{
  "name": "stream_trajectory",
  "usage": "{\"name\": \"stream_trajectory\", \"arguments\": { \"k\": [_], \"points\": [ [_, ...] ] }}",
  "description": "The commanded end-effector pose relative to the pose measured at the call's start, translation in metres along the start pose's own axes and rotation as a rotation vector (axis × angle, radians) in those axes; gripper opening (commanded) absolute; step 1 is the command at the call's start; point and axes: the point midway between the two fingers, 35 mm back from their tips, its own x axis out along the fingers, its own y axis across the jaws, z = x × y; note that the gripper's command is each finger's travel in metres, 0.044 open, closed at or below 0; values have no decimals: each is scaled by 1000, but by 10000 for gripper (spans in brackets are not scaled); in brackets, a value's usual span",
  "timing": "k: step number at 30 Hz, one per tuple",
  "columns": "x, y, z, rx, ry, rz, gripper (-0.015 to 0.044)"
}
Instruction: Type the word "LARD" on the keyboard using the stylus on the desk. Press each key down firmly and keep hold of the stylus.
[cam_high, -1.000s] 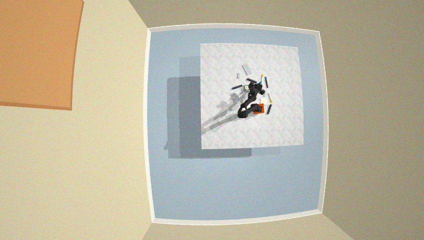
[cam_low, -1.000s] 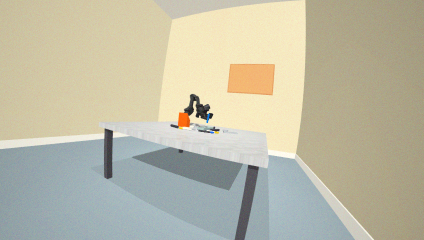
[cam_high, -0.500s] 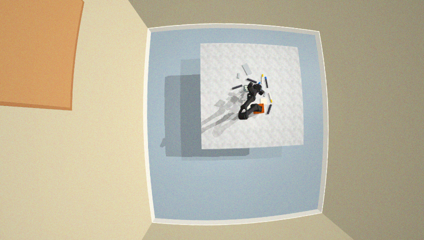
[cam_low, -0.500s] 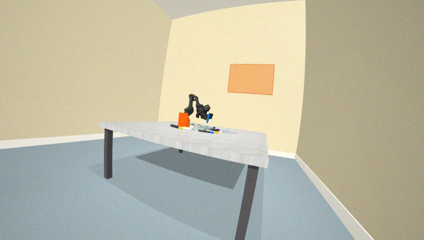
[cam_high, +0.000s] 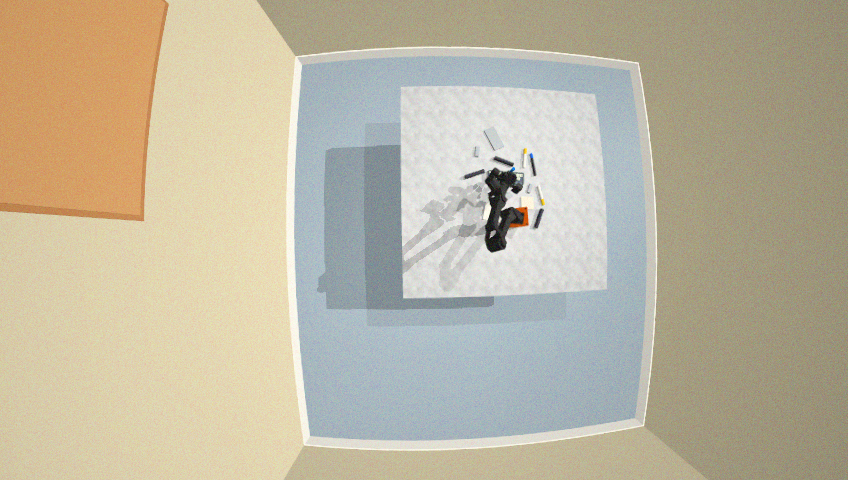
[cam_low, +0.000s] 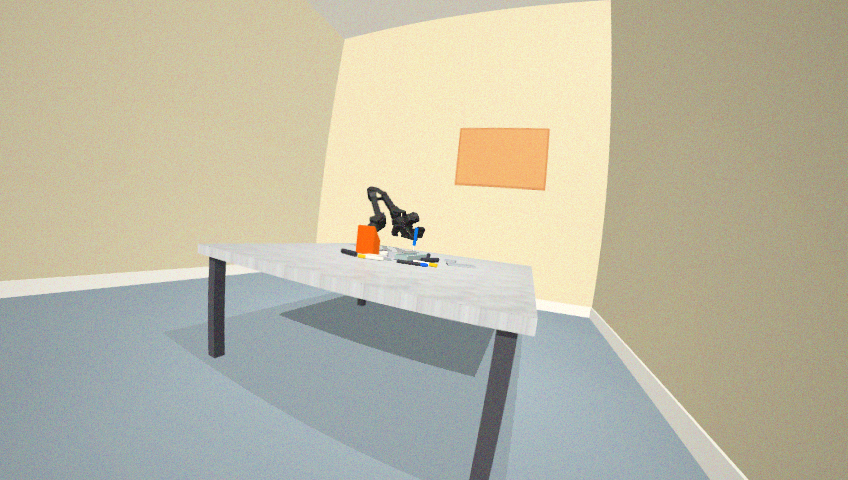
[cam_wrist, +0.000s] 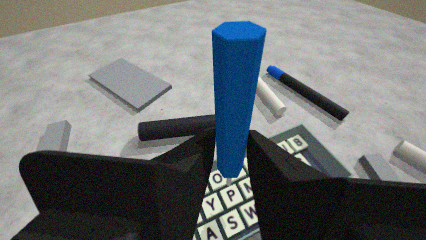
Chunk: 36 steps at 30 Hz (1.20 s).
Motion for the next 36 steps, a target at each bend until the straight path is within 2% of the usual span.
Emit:
{"name": "stream_trajectory", "arguments": {
  "k": [1,13,28,31,36],
  "points": [
    [-9,3,-3,6,-17,6,0],
    [-35,9,-11,22,-56,45,0],
    [-27,6,-30,22,-56,45,0],
    [-26,7,-30,23,-55,44,79],
    [-23,8,-32,24,-53,41,81]
  ]
}}
